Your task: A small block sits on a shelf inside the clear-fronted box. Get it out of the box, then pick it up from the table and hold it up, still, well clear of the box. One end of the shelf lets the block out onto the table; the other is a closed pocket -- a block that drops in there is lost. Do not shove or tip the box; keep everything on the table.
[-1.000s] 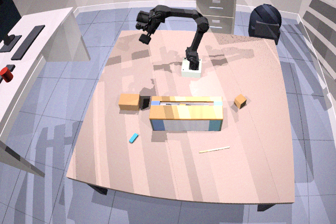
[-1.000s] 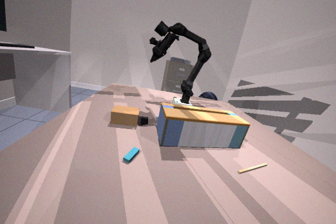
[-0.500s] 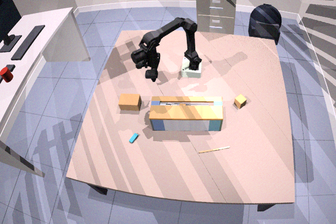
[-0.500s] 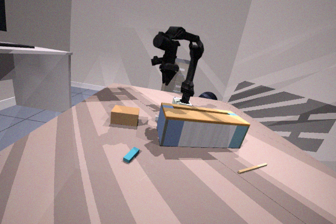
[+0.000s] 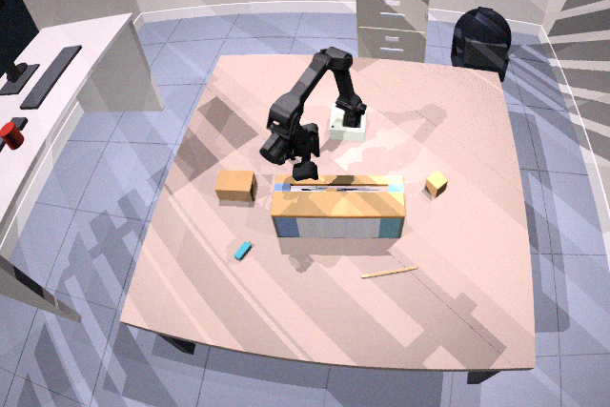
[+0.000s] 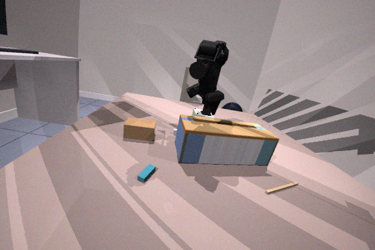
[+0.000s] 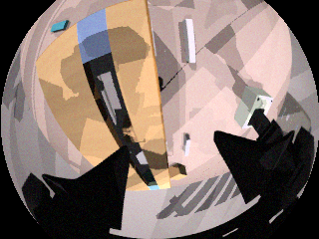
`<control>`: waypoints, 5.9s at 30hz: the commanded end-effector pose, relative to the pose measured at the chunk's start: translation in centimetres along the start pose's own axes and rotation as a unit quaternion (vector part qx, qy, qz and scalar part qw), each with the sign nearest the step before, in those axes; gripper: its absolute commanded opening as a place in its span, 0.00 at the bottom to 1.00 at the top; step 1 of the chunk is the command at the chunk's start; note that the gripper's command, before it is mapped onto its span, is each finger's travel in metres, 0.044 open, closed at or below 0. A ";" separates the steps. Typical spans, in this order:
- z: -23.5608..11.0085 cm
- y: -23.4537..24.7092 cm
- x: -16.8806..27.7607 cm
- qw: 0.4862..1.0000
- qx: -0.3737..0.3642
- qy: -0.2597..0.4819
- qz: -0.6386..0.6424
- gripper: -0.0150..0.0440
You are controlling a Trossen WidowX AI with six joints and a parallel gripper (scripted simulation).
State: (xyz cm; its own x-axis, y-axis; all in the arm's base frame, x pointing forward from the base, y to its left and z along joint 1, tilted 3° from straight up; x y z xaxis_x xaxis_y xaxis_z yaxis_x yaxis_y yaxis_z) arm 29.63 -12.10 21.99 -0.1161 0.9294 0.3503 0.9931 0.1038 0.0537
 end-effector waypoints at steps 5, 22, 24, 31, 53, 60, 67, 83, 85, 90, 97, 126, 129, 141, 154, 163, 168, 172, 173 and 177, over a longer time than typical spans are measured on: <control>0.8 0.3 -0.2 1.000 -0.002 0.003 0.003 0.93; 3.4 0.4 -1.2 1.000 -0.002 0.003 0.003 0.93; 3.8 0.4 -1.3 1.000 -0.002 0.003 0.003 0.93; 4.8 0.4 -1.7 1.000 -0.002 0.003 0.003 0.93; 6.8 0.2 -1.5 1.000 -0.002 0.001 0.000 0.93; 7.5 0.3 0.3 1.000 -0.002 0.002 0.000 0.93; 8.1 0.3 1.9 1.000 -0.002 0.002 0.000 0.93; 9.4 0.4 5.8 1.000 -0.003 0.004 0.000 0.93; 9.6 0.4 6.3 1.000 -0.003 0.004 0.000 0.93; 10.0 0.5 7.6 1.000 -0.003 0.005 0.000 0.93; 10.6 0.5 9.3 1.000 -0.003 0.005 0.000 0.93; 12.5 0.7 15.8 1.000 -0.003 0.008 0.000 0.93; 10.7 0.9 16.4 1.000 -0.003 0.008 -0.001 0.93; 7.1 0.7 17.6 0.999 -0.008 0.004 -0.040 0.84; 7.7 -1.2 21.8 0.737 0.001 -0.076 -0.671 0.74; 8.1 -2.6 23.2 0.392 0.052 -0.114 -0.911 0.74; 8.2 -3.0 23.7 0.243 0.077 -0.121 -0.959 0.74; 8.3 -3.5 24.1 0.118 0.100 -0.124 -0.980 0.74; 8.3 -3.6 24.2 0.088 0.105 -0.124 -0.983 0.74; 8.4 -4.0 24.5 -0.036 0.128 -0.122 -0.984 0.74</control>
State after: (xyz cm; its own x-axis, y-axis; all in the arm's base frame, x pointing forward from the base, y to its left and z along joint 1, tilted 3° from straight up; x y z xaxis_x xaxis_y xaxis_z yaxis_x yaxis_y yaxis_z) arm 24.75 12.19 22.65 -0.6426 -0.7151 -0.2750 -0.7411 0.6712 -0.0135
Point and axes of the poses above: the point midway between the two fingers, 35 mm back from their tips, its own z axis out along the fingers, its own y axis across the jaws, x = y × z, the point moved 8 cm from there along -z, back along the fingers, and after that the axes turned 1 degree about -z, right-handed, at the moved point
